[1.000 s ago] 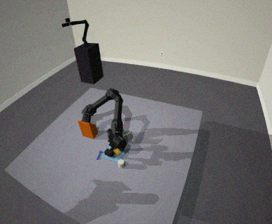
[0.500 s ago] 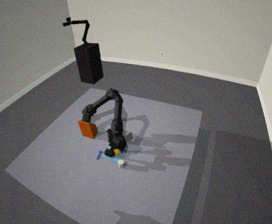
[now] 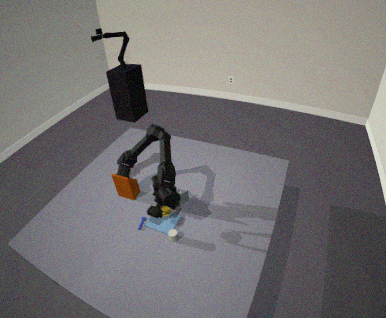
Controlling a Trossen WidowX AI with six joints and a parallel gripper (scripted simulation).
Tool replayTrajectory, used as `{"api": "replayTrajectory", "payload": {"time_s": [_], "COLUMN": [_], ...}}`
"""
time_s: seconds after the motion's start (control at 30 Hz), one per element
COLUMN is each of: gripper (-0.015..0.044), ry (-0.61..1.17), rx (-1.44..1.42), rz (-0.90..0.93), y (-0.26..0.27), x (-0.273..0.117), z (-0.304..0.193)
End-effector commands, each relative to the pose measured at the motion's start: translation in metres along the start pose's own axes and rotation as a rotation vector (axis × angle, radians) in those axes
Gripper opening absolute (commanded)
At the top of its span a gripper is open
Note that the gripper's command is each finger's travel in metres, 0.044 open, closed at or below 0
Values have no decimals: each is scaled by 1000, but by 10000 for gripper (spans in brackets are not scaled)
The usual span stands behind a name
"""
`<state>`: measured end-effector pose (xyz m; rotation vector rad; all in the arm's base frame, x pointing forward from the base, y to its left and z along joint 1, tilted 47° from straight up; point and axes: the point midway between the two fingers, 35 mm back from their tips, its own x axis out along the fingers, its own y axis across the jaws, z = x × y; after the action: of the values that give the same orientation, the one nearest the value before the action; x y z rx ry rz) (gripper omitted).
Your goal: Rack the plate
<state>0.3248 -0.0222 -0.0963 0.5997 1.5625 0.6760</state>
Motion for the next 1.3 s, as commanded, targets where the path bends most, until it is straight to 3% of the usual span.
{"api": "replayTrajectory", "payload": {"time_s": [0.0, 0.43, 0.63, 1.27], "gripper": [0, 0, 0, 0], "ry": [-10, -6, -6, -7], "rx": [-9, -11, 12, 662], "rz": [-9, -2, -1, -1], "y": [-1, -2, 1, 85], "x": [-29, -92, -100, -111], "z": [2, 0, -1, -21]}}
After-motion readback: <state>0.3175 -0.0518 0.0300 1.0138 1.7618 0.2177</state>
